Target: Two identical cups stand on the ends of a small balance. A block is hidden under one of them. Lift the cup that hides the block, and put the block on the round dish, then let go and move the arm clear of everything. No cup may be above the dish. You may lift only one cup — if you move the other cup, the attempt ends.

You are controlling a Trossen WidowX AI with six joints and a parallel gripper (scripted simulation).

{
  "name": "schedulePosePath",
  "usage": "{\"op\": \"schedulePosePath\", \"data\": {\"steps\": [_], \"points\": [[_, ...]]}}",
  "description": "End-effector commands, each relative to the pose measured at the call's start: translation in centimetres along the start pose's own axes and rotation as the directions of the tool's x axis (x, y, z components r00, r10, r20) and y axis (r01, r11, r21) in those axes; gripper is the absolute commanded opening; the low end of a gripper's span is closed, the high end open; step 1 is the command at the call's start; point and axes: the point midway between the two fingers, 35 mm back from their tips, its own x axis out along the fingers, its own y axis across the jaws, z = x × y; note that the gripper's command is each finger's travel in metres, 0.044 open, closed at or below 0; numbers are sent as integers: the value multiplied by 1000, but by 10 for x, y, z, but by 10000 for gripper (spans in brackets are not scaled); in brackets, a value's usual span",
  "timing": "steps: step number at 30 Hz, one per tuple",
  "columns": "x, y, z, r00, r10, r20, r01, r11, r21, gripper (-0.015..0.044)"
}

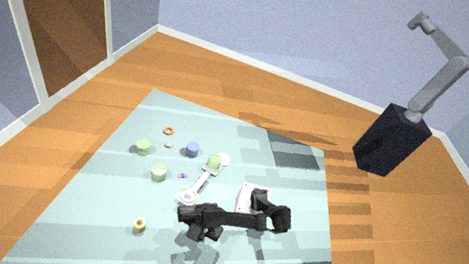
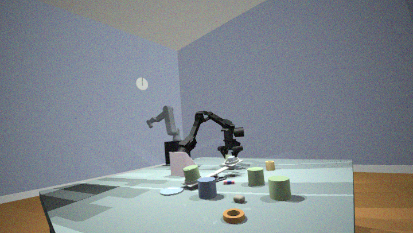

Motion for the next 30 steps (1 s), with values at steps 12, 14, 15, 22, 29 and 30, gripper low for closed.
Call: {"op": "schedulePosePath", "data": {"steps": [12,14,15,22,29,30], "points": [[19,-1,-2,1000,-4,-2,4,1000,9,0],[23,-1,-2,1000,-4,-1,4,1000,9,0],[24,-1,-2,1000,-4,-1,4,1000,9,0],[21,-1,0,1000,-4,4,4,1000,1,131],[21,-1,0,1000,-4,4,4,1000,1,315],[21,-1,0,1000,-4,4,4,1000,1,341]]}}
